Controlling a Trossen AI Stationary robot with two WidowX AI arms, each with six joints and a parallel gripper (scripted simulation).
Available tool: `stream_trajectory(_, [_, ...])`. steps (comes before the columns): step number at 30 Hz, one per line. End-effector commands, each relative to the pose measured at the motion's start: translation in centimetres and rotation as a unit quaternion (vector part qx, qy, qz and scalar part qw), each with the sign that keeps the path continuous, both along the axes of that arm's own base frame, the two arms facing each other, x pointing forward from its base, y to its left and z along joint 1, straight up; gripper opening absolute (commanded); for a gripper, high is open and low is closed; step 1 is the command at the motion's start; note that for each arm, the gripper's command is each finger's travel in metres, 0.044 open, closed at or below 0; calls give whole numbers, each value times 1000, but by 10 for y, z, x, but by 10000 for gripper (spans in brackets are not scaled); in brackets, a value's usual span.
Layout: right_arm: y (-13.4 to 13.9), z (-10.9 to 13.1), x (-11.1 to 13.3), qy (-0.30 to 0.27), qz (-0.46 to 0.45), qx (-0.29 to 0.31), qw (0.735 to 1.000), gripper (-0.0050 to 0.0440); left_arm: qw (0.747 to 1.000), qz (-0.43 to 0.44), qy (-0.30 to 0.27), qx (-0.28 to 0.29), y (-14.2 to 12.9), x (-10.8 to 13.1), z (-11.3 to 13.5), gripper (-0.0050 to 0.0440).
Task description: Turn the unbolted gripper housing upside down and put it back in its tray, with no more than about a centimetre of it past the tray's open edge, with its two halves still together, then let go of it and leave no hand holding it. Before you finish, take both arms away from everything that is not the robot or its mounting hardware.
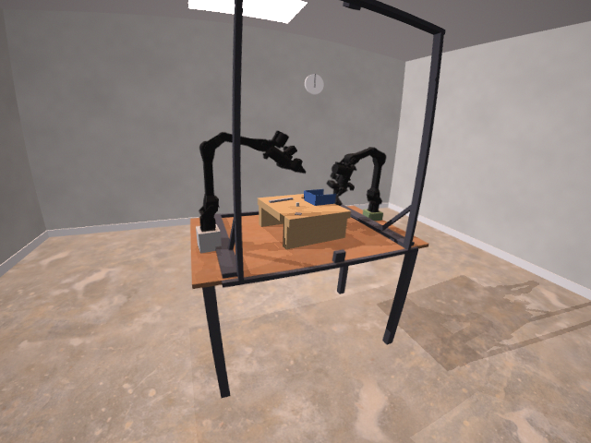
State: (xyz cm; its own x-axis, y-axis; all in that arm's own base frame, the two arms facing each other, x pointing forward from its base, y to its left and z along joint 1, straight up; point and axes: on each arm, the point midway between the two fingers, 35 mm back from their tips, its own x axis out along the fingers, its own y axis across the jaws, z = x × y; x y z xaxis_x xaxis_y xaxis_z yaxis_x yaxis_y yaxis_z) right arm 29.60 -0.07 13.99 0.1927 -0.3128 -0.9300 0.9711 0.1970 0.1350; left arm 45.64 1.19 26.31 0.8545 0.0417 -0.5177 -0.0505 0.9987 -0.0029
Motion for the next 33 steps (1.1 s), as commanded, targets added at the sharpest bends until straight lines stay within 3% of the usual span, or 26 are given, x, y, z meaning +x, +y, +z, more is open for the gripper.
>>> stream_trajectory(1, [5,9,2,-9,-4,2,1000,112,1000,-3,-11,2,0,-2,10,440])
stream_trajectory(33, [27,7,-13,35,-23,-3,999,112,1000,-3,-11,2,0,-2,10,440])
